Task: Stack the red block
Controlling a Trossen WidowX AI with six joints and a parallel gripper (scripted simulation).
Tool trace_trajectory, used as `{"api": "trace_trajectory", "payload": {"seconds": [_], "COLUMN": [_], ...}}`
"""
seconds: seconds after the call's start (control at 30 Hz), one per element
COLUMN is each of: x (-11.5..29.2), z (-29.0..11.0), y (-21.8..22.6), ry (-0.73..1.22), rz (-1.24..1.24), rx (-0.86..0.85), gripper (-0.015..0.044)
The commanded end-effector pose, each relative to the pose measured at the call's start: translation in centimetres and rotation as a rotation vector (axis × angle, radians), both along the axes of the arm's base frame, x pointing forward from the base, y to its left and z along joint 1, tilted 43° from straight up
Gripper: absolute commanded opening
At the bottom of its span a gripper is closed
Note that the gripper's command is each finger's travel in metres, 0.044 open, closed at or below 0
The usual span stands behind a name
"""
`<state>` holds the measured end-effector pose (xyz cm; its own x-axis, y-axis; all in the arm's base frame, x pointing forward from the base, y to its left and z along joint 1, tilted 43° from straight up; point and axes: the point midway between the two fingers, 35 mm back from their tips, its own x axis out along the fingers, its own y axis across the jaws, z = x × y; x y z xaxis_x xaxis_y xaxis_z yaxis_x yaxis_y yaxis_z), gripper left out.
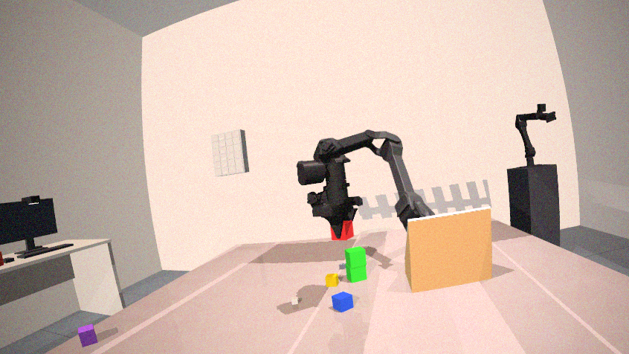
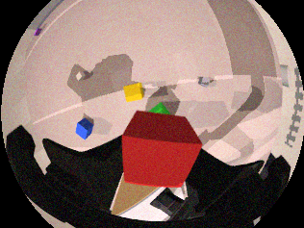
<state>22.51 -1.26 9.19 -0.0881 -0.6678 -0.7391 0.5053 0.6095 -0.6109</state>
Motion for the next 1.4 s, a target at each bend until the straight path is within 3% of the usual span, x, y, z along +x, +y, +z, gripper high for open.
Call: {"api": "trace_trajectory", "payload": {"seconds": [0.0, 0.63, 1.37], "x": [-1.6, -3.2, -3.3], "z": [-0.5, -3.0, -3.1], "y": [0.2, -1.6, -1.6], "ry": [-0.001, -0.001, -0.001], "rz": [-0.003, -0.004, -0.004], "rx": [-0.002, -0.007, -0.008], "gripper": [0.0000, 0.0000, 0.0000]}}
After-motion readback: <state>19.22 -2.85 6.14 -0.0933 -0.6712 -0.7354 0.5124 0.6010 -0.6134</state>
